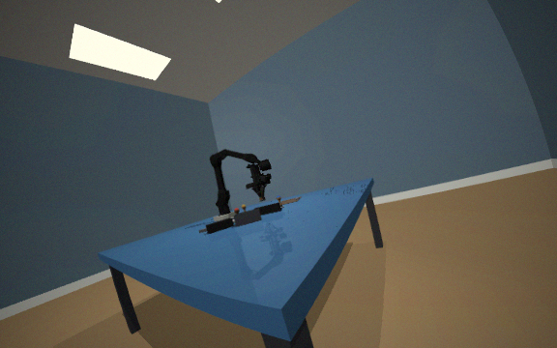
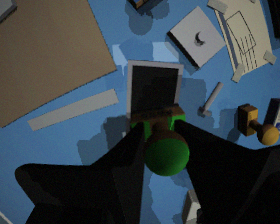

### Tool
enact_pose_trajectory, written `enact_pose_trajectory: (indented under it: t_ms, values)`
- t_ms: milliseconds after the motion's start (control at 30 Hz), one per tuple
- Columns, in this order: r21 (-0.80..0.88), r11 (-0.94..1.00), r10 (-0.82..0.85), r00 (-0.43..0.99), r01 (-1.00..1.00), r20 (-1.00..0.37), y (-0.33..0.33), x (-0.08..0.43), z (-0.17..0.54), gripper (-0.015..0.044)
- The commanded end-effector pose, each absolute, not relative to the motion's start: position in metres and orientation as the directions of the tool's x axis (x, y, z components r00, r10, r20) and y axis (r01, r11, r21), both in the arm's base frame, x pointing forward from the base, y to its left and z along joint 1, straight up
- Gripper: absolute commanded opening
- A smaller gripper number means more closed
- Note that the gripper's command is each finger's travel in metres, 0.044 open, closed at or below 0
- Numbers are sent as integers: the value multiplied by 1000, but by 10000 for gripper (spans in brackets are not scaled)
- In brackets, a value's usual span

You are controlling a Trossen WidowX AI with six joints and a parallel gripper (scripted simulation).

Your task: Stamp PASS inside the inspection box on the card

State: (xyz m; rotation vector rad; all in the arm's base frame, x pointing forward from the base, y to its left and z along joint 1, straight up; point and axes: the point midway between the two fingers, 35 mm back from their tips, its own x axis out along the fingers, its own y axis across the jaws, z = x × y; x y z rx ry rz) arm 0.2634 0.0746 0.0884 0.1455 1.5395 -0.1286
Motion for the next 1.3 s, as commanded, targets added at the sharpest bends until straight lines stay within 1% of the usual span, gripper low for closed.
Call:
enact_pose_trajectory:
  t_ms: [0, 233, 567, 933, 1267]
  values:
    - [12, 985, 7, 29, 175, -1000, 74, 263, 96, 0]
    - [12, 980, 7, 29, 196, -1000, 72, 264, 103, 0]
    - [17, 861, 2, 31, 508, -1000, 35, 288, 105, 0]
    - [23, 614, -4, 32, 789, -999, -12, 308, 106, 0]
    - [27, 336, -9, 32, 941, -999, -57, 319, 105, 0]
